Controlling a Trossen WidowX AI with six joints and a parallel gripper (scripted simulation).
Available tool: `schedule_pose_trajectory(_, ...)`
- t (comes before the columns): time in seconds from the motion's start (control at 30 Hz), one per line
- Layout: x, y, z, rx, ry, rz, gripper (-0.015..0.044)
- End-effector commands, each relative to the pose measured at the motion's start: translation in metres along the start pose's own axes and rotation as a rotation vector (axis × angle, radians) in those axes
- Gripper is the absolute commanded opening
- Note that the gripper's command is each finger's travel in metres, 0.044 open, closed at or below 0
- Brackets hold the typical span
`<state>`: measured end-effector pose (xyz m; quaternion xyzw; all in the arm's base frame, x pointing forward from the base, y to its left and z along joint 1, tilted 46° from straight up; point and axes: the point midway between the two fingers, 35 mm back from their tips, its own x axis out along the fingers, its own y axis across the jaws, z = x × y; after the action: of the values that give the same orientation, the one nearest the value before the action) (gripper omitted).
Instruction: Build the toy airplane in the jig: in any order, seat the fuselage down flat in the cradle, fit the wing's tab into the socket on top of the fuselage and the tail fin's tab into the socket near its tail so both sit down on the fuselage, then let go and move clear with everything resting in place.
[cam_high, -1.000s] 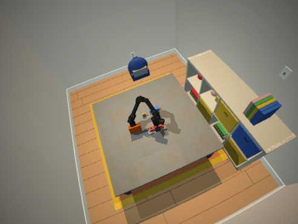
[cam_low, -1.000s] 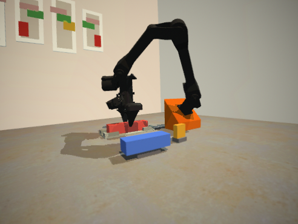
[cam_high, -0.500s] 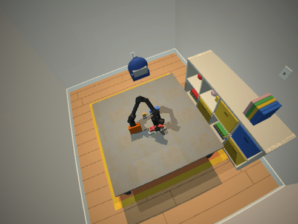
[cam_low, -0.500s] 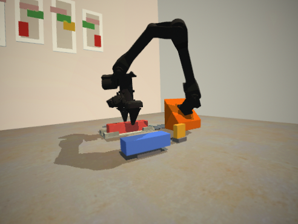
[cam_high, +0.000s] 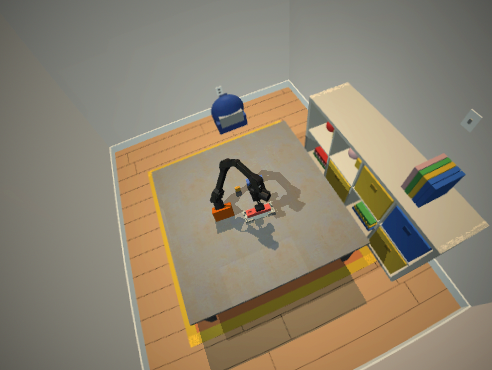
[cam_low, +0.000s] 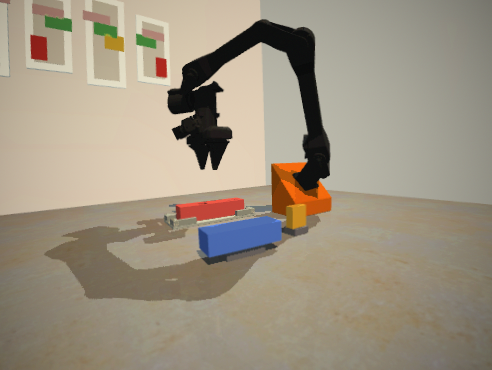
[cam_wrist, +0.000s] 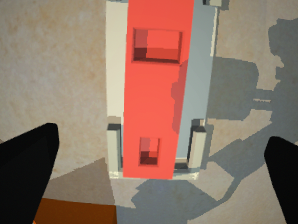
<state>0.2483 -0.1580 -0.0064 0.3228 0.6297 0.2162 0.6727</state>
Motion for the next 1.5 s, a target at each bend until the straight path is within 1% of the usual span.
schedule_pose_trajectory(0.0, -0.001, 0.009, 0.007, 0.01, 0.003, -0.008, 0.044)
schedule_pose_trajectory(0.17, 0.0, 0.086, 0.043, 0.017, -0.004, -0.037, 0.044)
schedule_pose_trajectory(0.27, 0.004, 0.133, 0.054, 0.017, -0.007, -0.037, 0.044)
schedule_pose_trajectory(0.47, 0.013, 0.236, 0.053, 0.009, -0.003, -0.004, 0.044)
schedule_pose_trajectory(0.53, 0.016, 0.259, 0.048, 0.007, 0.001, 0.009, 0.044)
schedule_pose_trajectory(0.73, 0.018, 0.262, 0.047, 0.007, 0.002, 0.011, 0.044)
schedule_pose_trajectory(0.87, 0.049, 0.263, 0.047, 0.006, 0.002, 0.013, 0.044)
schedule_pose_trajectory(1.03, 0.052, 0.263, 0.047, 0.006, 0.001, 0.013, 0.044)
schedule_pose_trajectory(1.13, 0.064, 0.264, 0.047, 0.006, 0.001, 0.014, 0.044)
schedule_pose_trajectory(1.47, 0.074, 0.264, 0.047, 0.006, 0.001, 0.013, 0.044)
